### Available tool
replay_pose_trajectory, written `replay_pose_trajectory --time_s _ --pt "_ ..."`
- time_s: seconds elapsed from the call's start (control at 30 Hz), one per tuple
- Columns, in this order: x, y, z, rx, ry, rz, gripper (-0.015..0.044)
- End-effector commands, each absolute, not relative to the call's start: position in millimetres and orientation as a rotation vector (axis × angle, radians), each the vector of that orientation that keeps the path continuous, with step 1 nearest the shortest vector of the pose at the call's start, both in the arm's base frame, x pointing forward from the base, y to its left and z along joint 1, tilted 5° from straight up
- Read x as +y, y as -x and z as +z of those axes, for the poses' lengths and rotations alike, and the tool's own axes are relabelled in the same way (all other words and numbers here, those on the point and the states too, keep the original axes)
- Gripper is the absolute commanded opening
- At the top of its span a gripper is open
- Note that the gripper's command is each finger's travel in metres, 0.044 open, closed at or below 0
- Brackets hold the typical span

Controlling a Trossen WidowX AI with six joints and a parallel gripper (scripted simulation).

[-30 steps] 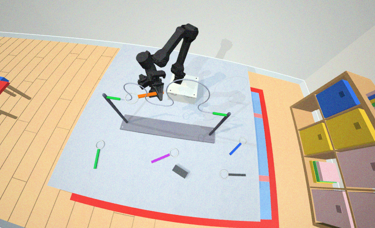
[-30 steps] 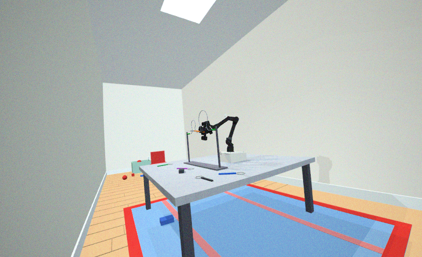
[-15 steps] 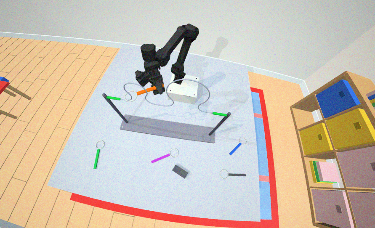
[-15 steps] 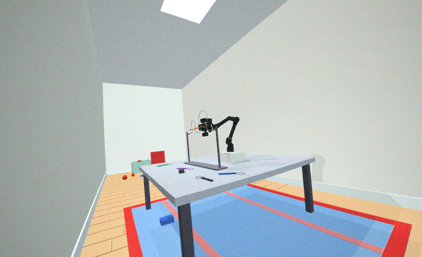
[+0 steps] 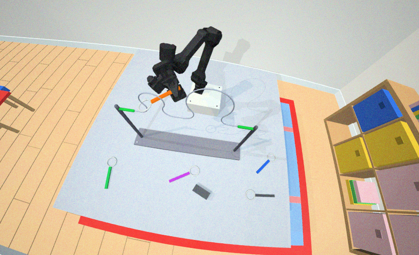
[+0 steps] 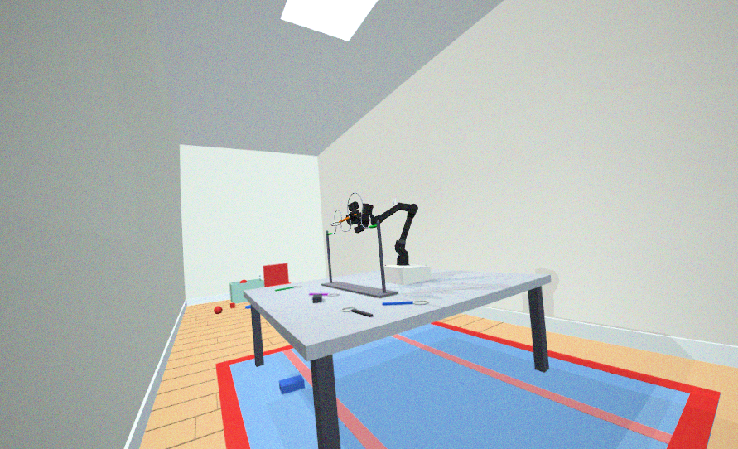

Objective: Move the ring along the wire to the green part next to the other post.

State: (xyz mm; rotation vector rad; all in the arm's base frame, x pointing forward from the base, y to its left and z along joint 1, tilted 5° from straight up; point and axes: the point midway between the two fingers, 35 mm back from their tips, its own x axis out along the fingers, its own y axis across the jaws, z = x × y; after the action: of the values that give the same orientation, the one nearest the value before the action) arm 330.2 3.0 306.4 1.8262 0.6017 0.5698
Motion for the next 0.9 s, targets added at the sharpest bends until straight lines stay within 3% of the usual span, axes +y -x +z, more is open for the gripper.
replay_pose_trajectory --time_s 0.0,0.87 --pt "-0.3 -331.6 315.9 0.593 -1.854 0.578 -0.015" --pt "-1.9 -331.7 312.6 0.619 -1.637 0.538 -0.015"
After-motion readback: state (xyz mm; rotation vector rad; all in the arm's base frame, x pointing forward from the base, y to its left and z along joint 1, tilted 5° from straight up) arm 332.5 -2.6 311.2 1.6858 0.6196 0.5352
